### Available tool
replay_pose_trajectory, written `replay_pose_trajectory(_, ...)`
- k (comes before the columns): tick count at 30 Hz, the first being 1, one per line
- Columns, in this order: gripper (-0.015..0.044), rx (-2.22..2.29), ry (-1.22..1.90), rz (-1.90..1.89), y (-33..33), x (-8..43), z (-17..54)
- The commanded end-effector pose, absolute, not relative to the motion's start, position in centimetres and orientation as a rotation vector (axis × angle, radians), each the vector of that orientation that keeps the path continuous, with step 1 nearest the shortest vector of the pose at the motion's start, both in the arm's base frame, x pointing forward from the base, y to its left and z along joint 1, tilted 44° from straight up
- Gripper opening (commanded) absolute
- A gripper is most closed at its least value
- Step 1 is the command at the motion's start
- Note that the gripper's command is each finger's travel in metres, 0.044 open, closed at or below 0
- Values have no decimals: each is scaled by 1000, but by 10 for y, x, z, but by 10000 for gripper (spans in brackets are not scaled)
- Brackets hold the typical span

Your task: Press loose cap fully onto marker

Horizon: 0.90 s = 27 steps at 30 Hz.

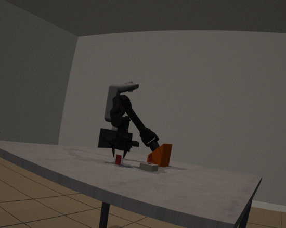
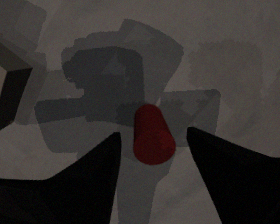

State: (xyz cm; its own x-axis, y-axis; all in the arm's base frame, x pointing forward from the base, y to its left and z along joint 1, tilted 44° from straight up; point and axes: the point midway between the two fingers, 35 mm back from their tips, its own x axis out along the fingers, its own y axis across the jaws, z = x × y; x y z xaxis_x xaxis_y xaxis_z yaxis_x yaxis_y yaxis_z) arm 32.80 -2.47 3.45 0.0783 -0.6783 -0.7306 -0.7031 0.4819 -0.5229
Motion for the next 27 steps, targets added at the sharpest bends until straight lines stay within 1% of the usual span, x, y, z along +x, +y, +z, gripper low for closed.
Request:
replay_pose_trajectory(1,238,-1224,1625,30,-29,327,29)
replay_pose_trajectory(13,238,-1226,1626,28,-40,327,18)
replay_pose_trajectory(17,133,-1226,1626,29,-41,328,18)
replay_pose_trajectory(26,73,-1226,1626,29,-41,327,18)
replay_pose_trajectory(27,47,-1225,1626,29,-40,327,18)
